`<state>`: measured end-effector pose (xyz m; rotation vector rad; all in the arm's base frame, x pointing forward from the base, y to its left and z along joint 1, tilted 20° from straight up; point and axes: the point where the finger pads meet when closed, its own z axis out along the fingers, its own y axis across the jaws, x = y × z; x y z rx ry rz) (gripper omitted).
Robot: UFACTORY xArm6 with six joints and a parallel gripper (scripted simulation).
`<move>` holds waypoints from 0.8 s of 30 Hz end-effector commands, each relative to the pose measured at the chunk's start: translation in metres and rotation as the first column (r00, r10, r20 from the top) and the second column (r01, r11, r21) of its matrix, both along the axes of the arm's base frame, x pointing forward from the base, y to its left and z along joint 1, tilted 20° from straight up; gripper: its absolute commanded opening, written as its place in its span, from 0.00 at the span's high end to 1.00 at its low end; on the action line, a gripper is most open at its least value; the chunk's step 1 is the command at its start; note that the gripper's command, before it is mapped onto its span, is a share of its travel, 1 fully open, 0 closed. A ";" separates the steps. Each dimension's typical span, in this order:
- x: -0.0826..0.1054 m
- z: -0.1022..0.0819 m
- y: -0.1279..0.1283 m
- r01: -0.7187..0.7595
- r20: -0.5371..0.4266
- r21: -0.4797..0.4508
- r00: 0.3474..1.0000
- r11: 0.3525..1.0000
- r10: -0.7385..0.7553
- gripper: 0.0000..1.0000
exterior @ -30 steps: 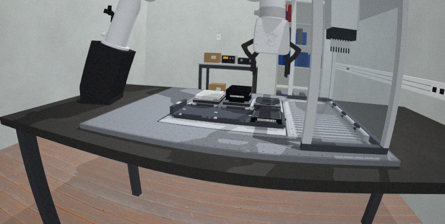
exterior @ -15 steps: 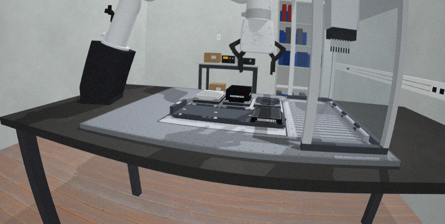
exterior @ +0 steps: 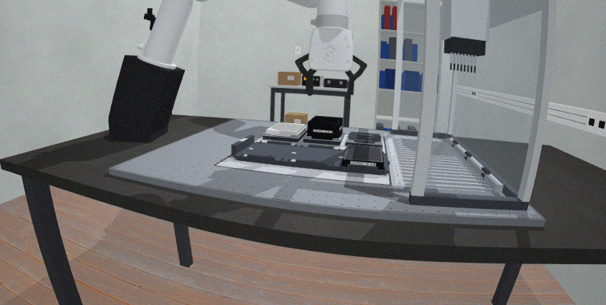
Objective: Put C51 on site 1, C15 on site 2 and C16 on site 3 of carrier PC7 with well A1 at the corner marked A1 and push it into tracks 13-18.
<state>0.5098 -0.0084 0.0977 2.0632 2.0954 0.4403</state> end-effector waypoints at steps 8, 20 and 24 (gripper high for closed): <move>-0.038 -0.007 0.038 0.001 0.005 -0.002 1.000 1.000 -0.001 0.00; -0.073 -0.016 0.072 0.001 0.005 -0.001 1.000 1.000 -0.001 0.00; -0.087 -0.020 0.086 0.001 0.005 -0.001 1.000 1.000 -0.001 0.00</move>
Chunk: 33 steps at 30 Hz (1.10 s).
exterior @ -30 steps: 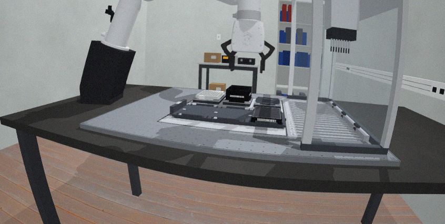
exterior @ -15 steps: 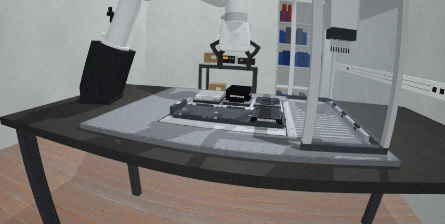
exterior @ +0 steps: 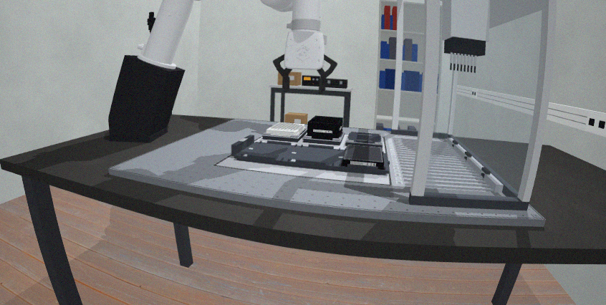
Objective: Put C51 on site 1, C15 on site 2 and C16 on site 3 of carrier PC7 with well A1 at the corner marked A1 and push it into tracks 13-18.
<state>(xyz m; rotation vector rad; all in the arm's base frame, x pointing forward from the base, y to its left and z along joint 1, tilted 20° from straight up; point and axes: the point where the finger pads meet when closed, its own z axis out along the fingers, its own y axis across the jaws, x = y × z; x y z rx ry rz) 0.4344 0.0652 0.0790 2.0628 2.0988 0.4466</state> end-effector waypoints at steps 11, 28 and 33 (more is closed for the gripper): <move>-0.043 -0.009 0.044 0.004 0.004 -0.006 1.000 1.000 -0.004 0.00; -0.054 -0.012 0.054 0.004 0.004 -0.005 1.000 1.000 -0.004 0.00; -0.052 -0.016 0.054 0.004 0.004 -0.005 1.000 1.000 -0.004 0.00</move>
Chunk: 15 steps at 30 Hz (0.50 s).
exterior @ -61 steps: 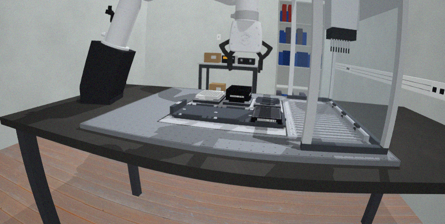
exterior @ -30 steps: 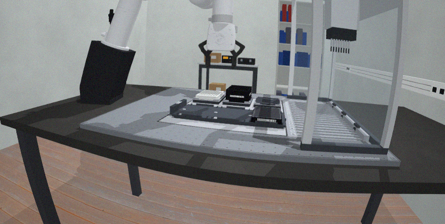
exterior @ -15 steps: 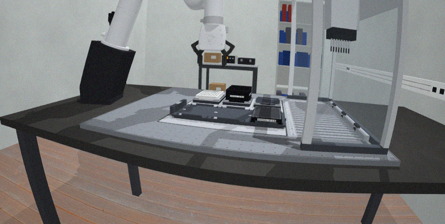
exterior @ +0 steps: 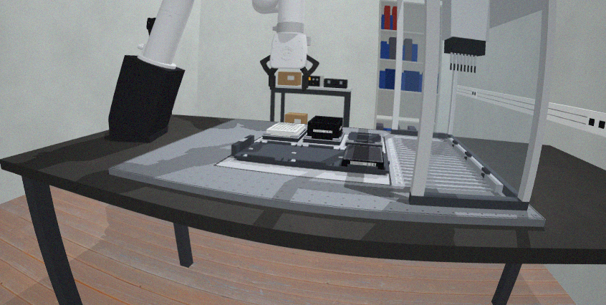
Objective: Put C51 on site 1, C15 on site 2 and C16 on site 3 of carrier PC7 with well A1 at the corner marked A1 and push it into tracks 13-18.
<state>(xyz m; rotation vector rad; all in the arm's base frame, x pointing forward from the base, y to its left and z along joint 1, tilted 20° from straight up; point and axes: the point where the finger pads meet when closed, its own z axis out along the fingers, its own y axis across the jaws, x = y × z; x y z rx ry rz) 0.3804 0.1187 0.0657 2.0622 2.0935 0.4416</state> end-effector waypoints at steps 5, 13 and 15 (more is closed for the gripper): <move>0.005 -0.011 0.001 0.000 0.002 0.000 1.000 1.000 0.000 0.00; 0.008 -0.020 0.002 0.000 0.002 0.000 1.000 1.000 0.000 0.00; 0.009 -0.023 0.003 0.000 0.002 0.000 1.000 1.000 0.000 0.00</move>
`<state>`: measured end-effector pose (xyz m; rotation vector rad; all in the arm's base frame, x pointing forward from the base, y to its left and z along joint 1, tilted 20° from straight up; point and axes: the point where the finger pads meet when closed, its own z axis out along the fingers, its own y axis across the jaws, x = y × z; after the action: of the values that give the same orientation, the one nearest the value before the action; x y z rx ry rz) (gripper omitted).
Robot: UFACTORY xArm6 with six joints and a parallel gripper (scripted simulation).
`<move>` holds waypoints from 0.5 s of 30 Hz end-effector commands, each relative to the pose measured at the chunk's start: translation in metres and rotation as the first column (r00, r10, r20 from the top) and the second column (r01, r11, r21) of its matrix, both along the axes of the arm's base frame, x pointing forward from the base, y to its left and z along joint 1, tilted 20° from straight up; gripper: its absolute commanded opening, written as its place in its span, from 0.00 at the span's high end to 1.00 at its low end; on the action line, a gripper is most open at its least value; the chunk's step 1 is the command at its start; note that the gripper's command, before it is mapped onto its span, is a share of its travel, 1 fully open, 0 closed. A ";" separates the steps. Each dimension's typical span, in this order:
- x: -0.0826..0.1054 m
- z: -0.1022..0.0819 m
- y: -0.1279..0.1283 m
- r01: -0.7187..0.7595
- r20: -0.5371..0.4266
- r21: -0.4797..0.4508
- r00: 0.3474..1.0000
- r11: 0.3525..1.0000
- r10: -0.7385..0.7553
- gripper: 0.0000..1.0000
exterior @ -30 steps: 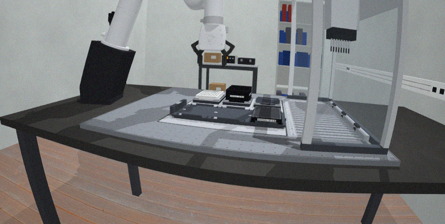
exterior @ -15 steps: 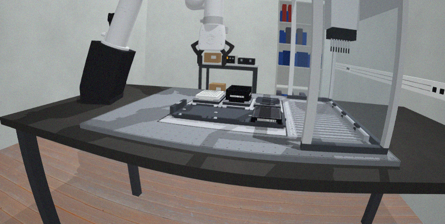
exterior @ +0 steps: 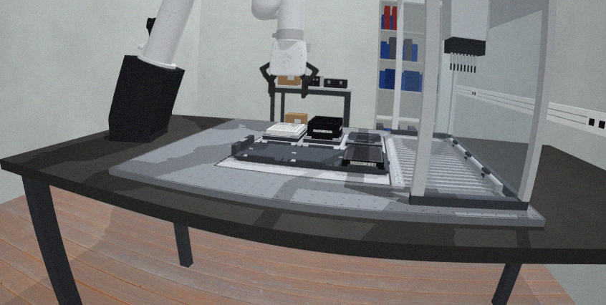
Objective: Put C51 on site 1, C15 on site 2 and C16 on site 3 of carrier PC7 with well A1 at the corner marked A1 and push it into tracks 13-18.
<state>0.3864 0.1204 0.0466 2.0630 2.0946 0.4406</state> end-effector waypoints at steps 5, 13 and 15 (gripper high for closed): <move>0.006 -0.012 0.002 0.001 0.004 -0.001 1.000 1.000 -0.001 0.00; 0.009 -0.022 0.002 0.001 0.004 -0.001 1.000 1.000 -0.001 0.00; 0.010 -0.025 0.003 0.001 0.004 -0.001 1.000 1.000 -0.001 0.00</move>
<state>0.3937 0.1224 0.0261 2.0650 2.0986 0.4436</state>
